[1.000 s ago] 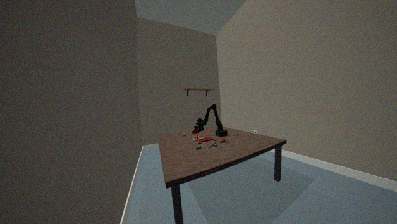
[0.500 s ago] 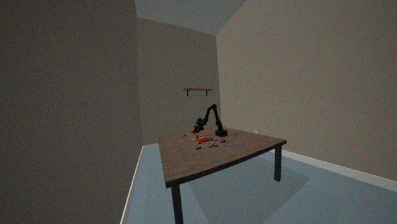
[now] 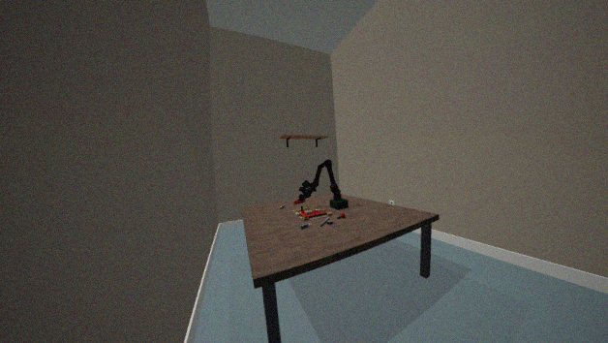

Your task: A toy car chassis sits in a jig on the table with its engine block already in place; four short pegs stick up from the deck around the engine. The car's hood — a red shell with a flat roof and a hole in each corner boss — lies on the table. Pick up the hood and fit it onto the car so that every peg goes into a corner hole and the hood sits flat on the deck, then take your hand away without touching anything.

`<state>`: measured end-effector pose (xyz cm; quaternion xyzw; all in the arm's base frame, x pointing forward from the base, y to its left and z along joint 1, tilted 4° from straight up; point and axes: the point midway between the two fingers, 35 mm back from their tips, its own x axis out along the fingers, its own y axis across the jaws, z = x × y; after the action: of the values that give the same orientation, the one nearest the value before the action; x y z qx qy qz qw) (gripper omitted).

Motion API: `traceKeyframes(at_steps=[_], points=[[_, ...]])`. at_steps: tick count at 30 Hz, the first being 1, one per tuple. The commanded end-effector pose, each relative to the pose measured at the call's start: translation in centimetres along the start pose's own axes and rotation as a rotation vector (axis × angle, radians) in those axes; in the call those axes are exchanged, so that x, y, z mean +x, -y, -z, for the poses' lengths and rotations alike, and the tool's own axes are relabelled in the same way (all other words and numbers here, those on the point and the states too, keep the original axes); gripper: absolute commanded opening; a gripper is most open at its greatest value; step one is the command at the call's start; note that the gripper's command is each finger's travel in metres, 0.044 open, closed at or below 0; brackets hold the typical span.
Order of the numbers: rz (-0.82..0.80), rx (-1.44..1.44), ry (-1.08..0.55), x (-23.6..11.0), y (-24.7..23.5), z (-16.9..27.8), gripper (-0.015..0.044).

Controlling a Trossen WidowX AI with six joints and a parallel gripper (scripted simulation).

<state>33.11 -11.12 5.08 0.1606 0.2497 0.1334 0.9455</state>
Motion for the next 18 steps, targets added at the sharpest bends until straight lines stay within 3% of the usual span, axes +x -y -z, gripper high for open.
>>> traceKeyframes(at_steps=[1,18], points=[[-0.004,0.120,0.002,0.00,-0.06,0.01,0.0000],[-0.004,0.565,0.001,0.00,-0.06,0.03,0.0000]])
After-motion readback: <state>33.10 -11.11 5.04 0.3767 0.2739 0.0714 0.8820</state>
